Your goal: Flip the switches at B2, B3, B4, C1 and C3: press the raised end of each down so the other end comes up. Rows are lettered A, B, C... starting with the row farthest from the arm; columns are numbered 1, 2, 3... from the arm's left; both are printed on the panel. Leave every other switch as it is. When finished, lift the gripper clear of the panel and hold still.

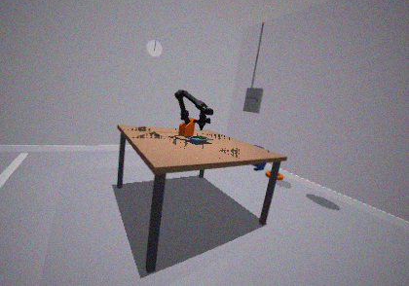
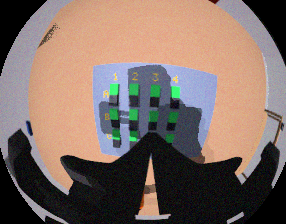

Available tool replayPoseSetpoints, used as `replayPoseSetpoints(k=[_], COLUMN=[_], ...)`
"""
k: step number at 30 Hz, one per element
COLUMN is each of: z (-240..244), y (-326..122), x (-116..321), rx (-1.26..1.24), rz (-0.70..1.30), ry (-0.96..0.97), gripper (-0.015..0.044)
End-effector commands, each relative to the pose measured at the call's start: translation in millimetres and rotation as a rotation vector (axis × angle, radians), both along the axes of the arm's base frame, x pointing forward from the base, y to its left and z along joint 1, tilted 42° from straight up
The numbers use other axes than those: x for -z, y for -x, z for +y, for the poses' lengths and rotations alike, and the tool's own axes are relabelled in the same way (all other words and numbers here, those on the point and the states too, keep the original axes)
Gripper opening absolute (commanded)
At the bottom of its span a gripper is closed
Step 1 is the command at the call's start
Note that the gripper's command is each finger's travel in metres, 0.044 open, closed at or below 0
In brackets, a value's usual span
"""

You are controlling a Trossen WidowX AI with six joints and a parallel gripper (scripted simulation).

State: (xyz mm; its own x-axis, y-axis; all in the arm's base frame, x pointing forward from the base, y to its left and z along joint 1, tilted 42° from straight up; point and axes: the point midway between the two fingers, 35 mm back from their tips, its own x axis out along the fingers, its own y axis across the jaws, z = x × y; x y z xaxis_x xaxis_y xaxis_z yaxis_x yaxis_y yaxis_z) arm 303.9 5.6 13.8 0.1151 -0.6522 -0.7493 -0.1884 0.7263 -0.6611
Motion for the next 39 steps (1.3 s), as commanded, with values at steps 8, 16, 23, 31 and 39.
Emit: replayPoseSetpoints(k=[8,16,23,31,39], z=[-27,-33,-35,-43,-43], y=[-5,-6,-7,-8,-8], x=[22,28,31,39,39], rx=[0.011,0.011,0.011,0.011,0.011], rz=[0.024,0.024,0.024,0.024,0.024], ry=[0.012,0.012,0.013,0.013,0.013], gripper=[0.0000,0.0000,0.0000,0.0000,0.0000])
